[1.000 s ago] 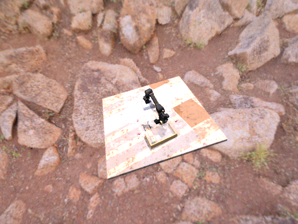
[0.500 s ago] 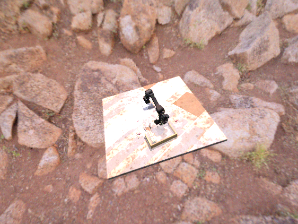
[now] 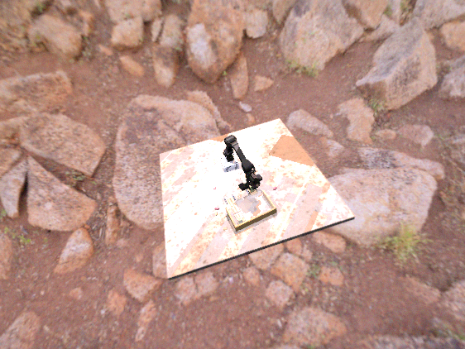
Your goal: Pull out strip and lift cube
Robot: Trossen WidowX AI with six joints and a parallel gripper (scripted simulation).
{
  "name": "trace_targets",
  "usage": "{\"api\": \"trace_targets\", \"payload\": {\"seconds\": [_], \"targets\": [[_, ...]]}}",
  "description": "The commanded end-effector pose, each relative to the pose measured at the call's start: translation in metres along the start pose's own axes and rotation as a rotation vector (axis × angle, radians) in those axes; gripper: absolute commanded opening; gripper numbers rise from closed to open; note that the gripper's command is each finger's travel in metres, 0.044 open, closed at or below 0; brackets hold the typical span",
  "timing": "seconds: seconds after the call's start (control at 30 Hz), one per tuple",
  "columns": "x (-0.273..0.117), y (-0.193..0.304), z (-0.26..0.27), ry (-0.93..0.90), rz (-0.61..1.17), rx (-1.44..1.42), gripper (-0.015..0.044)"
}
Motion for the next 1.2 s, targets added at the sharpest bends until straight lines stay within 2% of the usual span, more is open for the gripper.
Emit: {"api": "trace_targets", "payload": {"seconds": [0.0, 0.2, 0.9, 1.17], "targets": [[-0.012, 0.015, 0.002, -0.002, -0.003, 0.002, 0.0], [-0.024, 0.036, 0.004, -0.003, -0.002, 0.001, 0.0], [-0.024, 0.089, 0.01, -0.003, 0.003, 0.0, 0.0], [-0.059, 0.089, 0.01, -0.004, 0.003, 0.0, 0.0]]}}
Point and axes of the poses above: the point midway between the two fingers, 35 mm back from their tips, its own x axis out along the fingers, its own z axis across the jaws, y = z × x, the point moved 10 cm from there along -x, back along the fingers, and after that the axes turned 2 degrees about -x, right-handed, at the moved point
